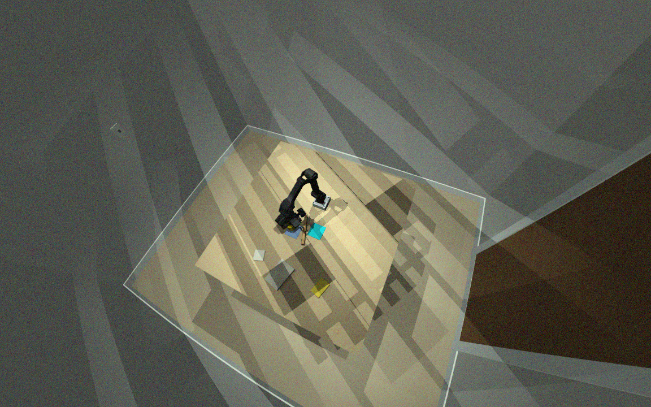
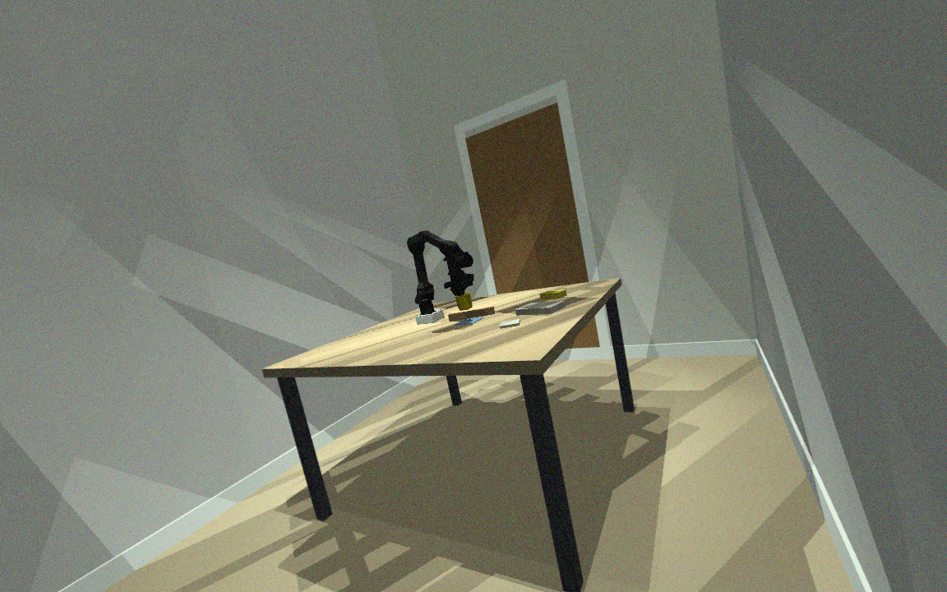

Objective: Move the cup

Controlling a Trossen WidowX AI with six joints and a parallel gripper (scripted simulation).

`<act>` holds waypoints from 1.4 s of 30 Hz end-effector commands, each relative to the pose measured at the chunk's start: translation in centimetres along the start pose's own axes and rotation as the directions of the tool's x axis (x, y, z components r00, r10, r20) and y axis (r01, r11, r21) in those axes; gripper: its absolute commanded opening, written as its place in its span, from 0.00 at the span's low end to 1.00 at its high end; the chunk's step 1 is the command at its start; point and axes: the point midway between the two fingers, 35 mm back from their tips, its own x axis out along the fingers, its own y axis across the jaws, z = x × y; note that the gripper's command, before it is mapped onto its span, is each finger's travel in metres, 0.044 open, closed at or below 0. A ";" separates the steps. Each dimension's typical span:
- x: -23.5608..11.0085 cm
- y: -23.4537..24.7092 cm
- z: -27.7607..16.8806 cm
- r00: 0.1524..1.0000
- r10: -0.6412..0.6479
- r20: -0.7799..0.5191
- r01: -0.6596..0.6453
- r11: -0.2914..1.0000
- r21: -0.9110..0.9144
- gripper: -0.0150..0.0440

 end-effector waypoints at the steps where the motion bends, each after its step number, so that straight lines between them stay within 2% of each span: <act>1: -0.6 0.0 0.0 1.000 0.000 0.006 0.000 1.000 -0.006 0.25; 19: -0.2 0.2 0.1 1.000 -0.001 0.001 0.001 1.000 -0.001 0.25; 42: -0.3 3.9 3.3 1.000 0.004 0.009 -0.004 1.000 -0.006 0.25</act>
